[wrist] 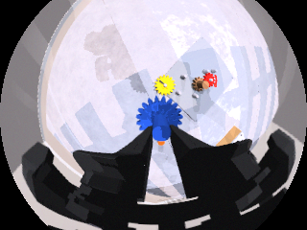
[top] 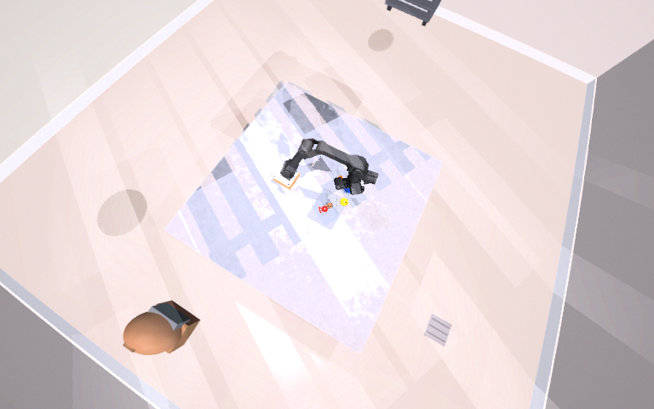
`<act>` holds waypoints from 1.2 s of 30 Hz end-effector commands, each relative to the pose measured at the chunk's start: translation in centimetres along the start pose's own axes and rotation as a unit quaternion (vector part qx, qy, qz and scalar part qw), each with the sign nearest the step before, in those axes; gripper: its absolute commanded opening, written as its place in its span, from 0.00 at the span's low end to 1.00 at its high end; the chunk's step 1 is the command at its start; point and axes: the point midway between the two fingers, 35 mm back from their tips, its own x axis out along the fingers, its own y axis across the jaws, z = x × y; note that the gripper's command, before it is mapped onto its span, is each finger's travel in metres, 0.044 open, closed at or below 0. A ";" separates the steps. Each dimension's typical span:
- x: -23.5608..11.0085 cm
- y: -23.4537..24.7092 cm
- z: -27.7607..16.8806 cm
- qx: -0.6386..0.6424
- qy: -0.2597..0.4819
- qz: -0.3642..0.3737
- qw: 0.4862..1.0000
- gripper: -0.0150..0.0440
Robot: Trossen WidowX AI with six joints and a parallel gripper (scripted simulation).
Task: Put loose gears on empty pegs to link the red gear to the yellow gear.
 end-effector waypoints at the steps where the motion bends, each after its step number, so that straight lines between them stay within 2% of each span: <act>1: 0.6 -0.7 0.7 -0.001 -0.001 0.000 1.000 0.25; 36: 6.3 -6.8 6.2 -0.002 -0.003 -0.003 1.000 0.25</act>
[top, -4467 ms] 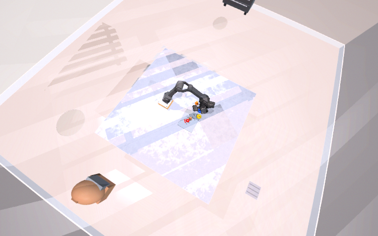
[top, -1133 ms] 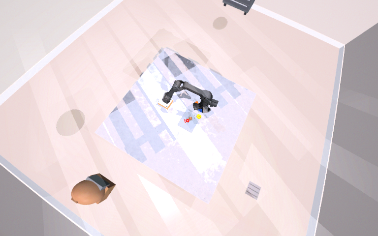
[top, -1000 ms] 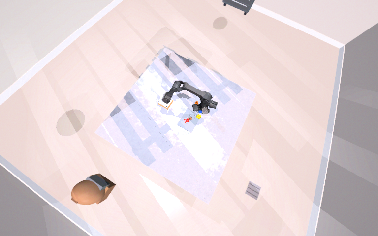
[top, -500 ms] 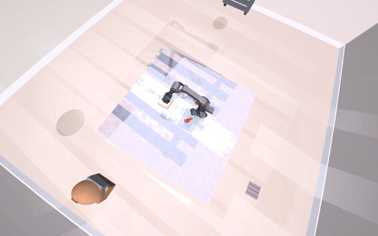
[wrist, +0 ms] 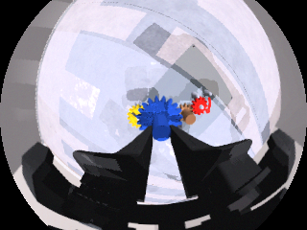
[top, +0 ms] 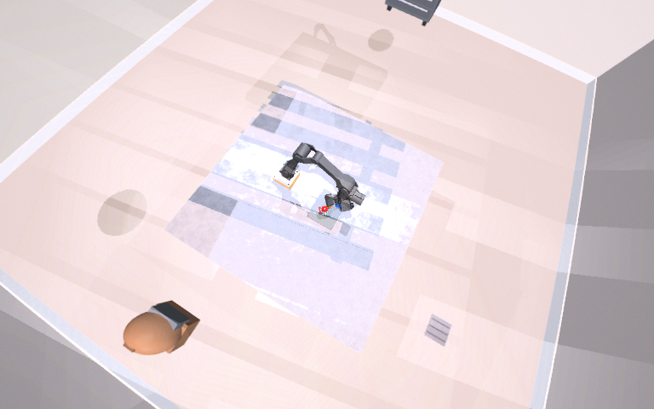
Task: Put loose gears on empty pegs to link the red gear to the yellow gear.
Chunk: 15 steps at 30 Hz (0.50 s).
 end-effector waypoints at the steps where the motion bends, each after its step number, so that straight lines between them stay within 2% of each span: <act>1: 0.6 -0.9 0.4 -0.001 0.001 0.002 1.000 0.25; 15: 0.6 -1.2 0.5 -0.001 0.001 0.002 1.000 0.25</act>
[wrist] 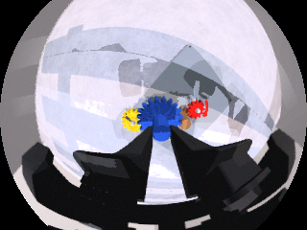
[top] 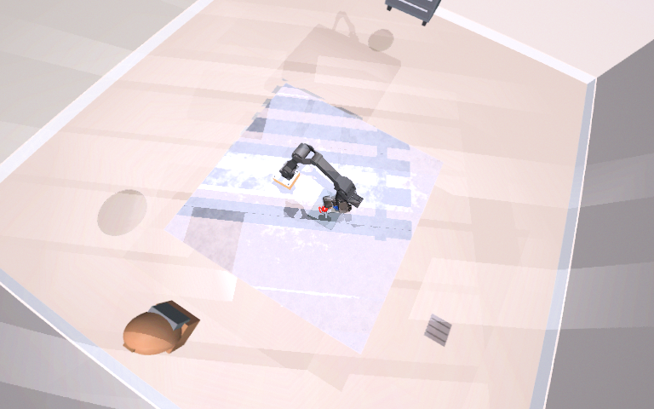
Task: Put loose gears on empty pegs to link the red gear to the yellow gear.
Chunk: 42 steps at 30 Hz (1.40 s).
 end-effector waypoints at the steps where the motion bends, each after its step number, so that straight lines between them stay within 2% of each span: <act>1: -0.2 0.0 -0.1 -0.002 0.001 0.003 1.000 0.25; 11: -0.2 0.0 -0.1 0.075 0.001 0.003 0.997 0.25; 20: 0.0 0.0 -0.1 0.088 0.001 0.003 0.996 0.25; 34: 1.9 0.0 -0.1 0.058 0.001 0.003 0.998 0.25; 42: 3.0 0.0 0.0 0.092 0.001 0.003 0.996 0.25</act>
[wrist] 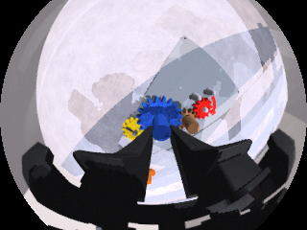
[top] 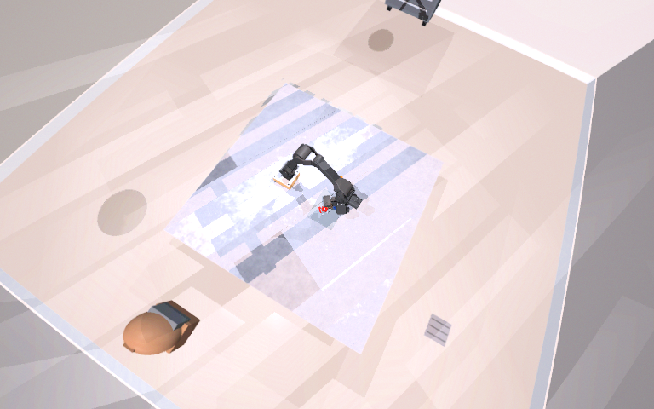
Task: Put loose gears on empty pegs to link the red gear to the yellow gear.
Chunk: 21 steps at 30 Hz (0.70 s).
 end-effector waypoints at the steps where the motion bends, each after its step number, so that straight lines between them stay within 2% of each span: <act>1: 1.0 -0.1 -0.2 0.025 0.006 -0.004 1.000 0.25; 14: 2.2 -0.2 -0.3 0.123 0.005 -0.004 0.992 0.25; 21: 2.2 -0.1 -0.2 0.108 0.005 -0.004 0.994 0.25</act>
